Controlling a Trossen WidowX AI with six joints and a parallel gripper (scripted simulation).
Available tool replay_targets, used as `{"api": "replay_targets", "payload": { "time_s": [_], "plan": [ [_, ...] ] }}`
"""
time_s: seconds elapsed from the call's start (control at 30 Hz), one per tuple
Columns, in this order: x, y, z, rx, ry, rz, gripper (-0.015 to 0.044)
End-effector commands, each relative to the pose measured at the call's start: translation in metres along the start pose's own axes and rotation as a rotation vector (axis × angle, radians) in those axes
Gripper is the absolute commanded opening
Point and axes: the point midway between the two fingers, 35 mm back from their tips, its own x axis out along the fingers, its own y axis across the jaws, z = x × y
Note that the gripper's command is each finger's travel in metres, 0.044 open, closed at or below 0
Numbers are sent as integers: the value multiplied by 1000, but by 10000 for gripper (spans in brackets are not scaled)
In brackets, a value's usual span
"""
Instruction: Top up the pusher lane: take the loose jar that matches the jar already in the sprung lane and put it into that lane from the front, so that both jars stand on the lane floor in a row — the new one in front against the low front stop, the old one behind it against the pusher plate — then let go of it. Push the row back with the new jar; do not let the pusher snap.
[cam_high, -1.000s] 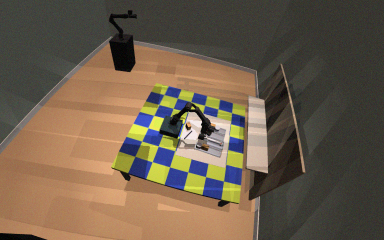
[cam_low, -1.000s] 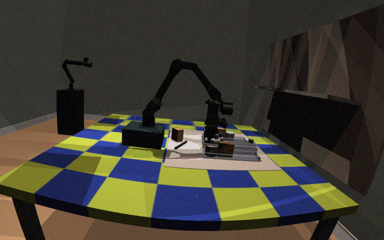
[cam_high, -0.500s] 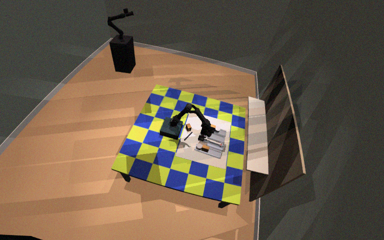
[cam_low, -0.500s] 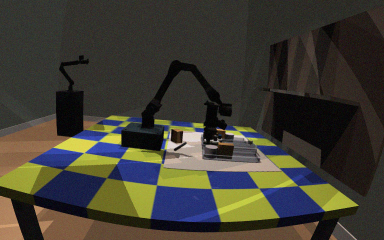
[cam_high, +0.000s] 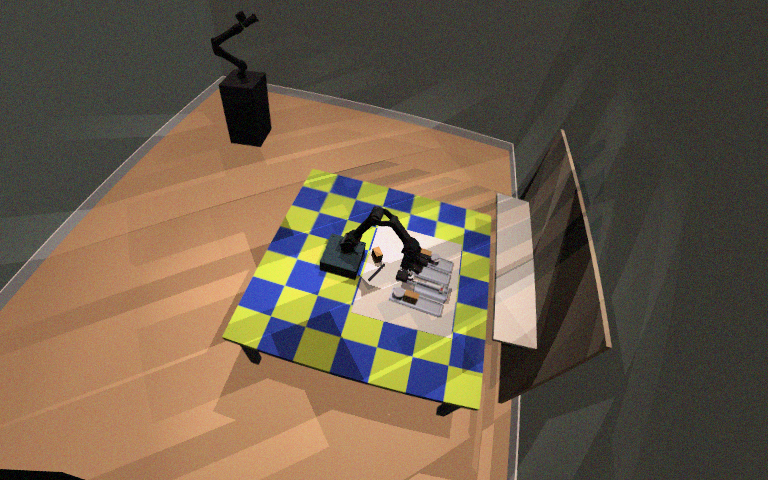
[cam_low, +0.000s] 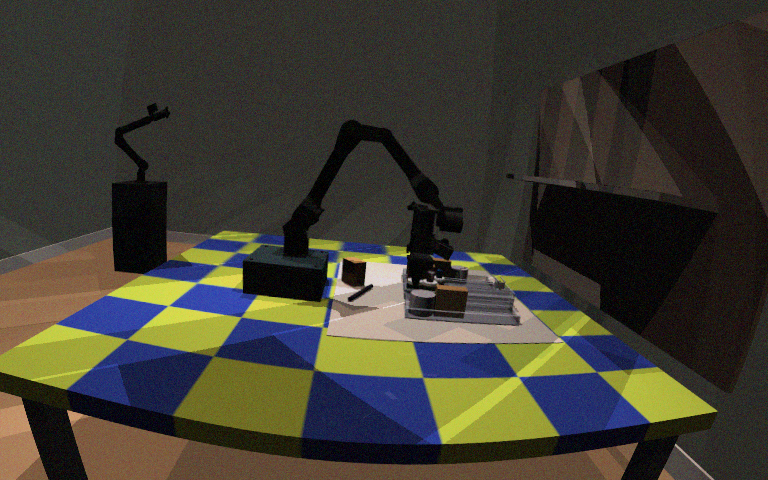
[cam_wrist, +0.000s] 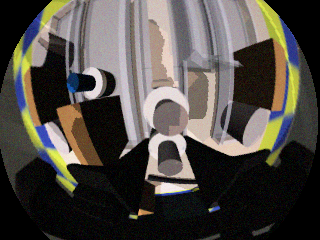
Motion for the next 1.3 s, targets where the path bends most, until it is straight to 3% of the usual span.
{"api": "replay_targets", "payload": {
  "time_s": [0.0, 0.7, 1.07, 1.27],
  "plan": [
    [0, 1, 2, -1, -11, 4, 0],
    [0, 0, -2, -1, -10, 4, 0],
    [0, 0, -1, -1, -10, 4, 289],
    [-10, 0, -1, -1, -10, 4, 294]
  ]
}}
